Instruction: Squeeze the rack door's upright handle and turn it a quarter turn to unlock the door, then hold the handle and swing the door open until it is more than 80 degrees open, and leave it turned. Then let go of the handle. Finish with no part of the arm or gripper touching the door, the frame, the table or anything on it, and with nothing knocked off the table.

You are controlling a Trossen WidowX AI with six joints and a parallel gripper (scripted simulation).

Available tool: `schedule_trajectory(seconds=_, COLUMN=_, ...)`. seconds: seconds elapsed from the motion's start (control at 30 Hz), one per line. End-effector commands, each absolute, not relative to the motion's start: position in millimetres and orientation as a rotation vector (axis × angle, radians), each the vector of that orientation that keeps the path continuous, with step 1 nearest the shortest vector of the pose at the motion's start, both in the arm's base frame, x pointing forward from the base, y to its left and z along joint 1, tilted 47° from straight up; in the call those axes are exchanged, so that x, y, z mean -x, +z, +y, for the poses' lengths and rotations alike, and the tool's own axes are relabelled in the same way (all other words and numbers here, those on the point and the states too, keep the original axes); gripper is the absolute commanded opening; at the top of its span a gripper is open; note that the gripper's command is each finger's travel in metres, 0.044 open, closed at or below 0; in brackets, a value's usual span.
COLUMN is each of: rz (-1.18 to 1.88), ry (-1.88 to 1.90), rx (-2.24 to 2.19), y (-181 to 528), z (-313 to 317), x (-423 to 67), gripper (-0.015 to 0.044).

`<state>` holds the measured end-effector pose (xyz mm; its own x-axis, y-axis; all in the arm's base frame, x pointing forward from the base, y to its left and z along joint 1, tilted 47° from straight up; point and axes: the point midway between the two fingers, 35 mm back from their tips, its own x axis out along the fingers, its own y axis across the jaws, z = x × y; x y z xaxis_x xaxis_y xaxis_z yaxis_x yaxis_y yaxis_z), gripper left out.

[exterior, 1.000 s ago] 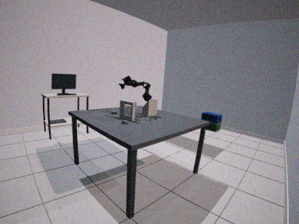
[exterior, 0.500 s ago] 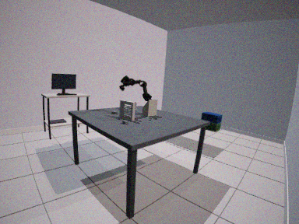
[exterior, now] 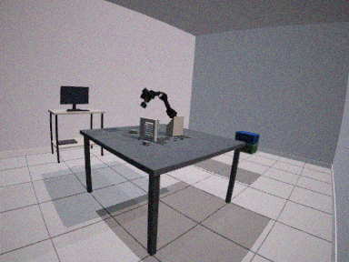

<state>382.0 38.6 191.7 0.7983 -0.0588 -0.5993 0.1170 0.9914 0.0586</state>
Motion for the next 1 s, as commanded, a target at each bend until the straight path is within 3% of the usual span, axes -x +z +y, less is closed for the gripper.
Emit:
schedule_trajectory(seconds=0.0, rz=0.725, ry=-0.127, rx=-0.085, y=175, z=43, x=-385, gripper=0.0287)
schedule_trajectory(seconds=0.97, rz=1.266, ry=-0.374, rx=0.179, y=66, z=71, x=-371, gripper=0.0287)
